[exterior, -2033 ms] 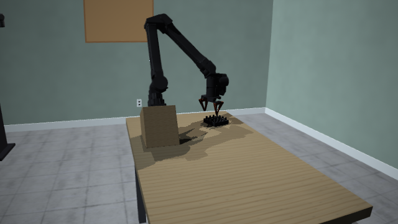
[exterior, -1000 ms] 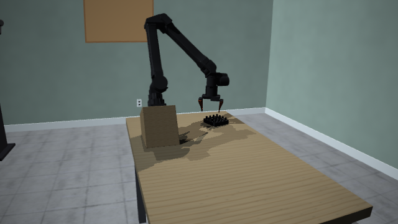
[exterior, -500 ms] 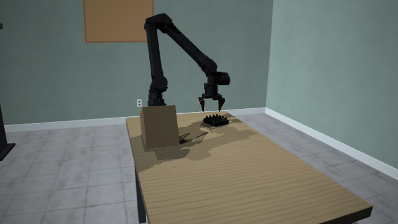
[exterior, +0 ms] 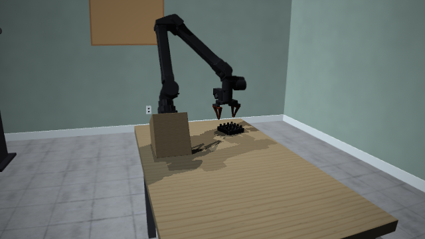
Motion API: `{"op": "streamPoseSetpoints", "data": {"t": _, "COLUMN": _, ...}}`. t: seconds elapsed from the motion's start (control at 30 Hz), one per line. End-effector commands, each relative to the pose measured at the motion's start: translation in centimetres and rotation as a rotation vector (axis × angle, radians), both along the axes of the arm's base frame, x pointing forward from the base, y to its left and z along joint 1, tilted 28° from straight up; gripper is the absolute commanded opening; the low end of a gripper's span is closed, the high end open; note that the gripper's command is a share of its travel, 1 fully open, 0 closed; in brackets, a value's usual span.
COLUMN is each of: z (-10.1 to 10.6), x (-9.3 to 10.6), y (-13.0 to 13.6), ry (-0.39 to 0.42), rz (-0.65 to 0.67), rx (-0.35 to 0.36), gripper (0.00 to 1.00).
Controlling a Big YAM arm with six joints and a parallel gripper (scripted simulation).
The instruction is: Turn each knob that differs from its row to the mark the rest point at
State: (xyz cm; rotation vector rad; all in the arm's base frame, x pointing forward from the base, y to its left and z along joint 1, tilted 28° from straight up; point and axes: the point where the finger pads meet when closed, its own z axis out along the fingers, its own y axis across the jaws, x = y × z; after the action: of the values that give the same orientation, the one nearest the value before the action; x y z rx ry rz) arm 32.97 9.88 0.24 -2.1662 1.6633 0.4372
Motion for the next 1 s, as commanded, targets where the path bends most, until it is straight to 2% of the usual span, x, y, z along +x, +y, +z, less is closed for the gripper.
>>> {"op": "streamPoseSetpoints", "data": {"t": 0.0, "z": 1.92, "x": 2.66, "y": -0.4, "ry": -0.102, "rz": 0.079, "rx": 0.01, "gripper": 1.0}}
{"op": "streamPoseSetpoints", "data": {"t": 0.17, "z": 1.94, "x": 2.71, "y": -0.01, "ry": -0.115, "rz": 0.101, "rx": 0.01, "gripper": 1.0}}
{"op": "streamPoseSetpoints", "data": {"t": 0.2, "z": 1.94, "x": 2.71, "y": -0.01, "ry": -0.115, "rz": 0.101, "rx": 0.01, "gripper": 0.18}}
{"op": "streamPoseSetpoints", "data": {"t": 0.97, "z": 1.94, "x": 2.71, "y": -0.02, "ry": -0.112, "rz": 0.096, "rx": 0.009, "gripper": 0.18}}
